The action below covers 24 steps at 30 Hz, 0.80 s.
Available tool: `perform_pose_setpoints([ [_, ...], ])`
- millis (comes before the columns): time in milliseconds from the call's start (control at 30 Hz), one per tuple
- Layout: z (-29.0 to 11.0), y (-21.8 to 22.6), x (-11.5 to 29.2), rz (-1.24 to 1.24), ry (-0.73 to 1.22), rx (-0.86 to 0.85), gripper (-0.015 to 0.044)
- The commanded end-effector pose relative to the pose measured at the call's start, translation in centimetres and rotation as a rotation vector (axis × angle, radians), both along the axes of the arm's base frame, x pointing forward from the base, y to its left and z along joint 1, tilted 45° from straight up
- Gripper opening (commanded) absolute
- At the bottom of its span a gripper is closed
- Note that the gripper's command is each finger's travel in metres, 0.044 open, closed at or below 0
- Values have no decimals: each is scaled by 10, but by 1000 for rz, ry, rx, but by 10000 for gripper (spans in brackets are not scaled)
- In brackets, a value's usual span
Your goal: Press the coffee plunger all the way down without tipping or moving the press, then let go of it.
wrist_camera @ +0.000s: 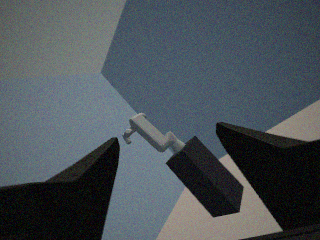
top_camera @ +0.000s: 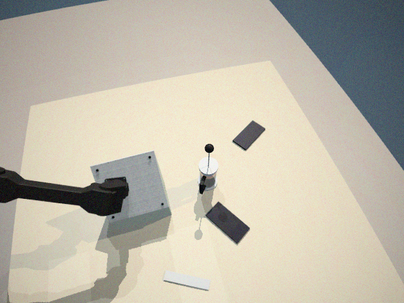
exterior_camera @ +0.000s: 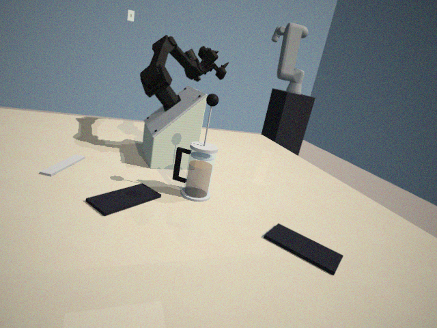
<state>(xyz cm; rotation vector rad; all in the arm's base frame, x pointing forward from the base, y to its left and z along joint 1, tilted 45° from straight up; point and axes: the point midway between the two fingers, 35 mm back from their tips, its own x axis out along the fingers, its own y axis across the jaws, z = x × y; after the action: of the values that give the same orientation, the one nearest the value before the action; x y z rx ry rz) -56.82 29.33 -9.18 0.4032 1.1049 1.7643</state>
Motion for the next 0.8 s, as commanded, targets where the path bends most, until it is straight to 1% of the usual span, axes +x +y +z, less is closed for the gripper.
perform_pose_setpoints([
  [0, 1, 2, 2, -5, -4, 1, 426],
  [33, 3, 8, 5, -14, -13, 3, 440],
  [100, 9, 25, 16, -46, -44, 8, 440],
  [333, 39, 101, 82, -197, -201, 17, 440],
  [567, 73, 169, 180, -367, -390, -2, 440],
  [767, 100, 206, 274, -504, -547, -49, 440],
])
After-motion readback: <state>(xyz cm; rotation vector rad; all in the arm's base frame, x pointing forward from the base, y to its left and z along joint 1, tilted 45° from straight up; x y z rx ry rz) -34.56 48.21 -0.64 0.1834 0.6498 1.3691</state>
